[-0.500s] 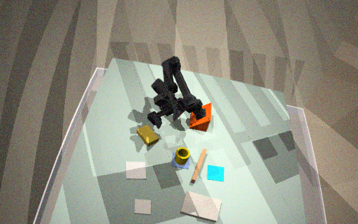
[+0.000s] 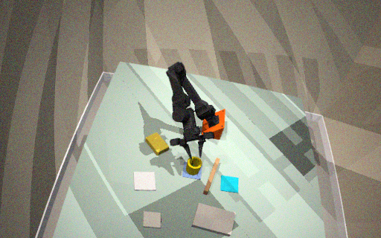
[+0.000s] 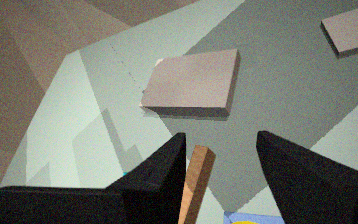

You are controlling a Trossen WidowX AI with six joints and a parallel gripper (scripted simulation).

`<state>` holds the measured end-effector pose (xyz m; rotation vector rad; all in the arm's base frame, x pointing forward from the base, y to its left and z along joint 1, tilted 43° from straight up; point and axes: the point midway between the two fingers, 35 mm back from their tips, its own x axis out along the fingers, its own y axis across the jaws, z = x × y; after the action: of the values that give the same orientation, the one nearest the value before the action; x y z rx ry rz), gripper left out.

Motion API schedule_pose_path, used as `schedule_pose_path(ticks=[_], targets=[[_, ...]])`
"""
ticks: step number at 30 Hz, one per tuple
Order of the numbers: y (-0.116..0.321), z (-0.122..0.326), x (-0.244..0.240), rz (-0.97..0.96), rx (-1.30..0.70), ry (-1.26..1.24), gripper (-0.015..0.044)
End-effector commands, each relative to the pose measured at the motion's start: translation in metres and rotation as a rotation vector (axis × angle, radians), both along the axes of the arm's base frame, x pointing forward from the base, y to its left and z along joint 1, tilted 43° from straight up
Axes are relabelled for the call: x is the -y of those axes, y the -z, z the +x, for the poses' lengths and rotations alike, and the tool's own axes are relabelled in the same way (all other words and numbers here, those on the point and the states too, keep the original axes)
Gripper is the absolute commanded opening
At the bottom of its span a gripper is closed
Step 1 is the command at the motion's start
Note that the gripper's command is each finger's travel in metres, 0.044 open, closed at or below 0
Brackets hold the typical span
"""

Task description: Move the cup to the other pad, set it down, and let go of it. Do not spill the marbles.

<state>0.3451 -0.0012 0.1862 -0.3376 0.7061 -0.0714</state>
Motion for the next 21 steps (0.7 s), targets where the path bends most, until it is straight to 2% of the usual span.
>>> schedule_pose_path(ticks=[1, 5, 7, 21], targets=[[0.074, -0.037, 0.013, -0.444, -0.701, -0.128, 0.0167], [0.084, -0.061, 0.022, -0.716, -1.099, -0.288, 0.0167], [0.085, -0.07, 0.021, -0.772, -1.18, -0.328, 0.0167], [0.086, -0.069, 0.02, -0.779, -1.19, -0.333, 0.0167]])
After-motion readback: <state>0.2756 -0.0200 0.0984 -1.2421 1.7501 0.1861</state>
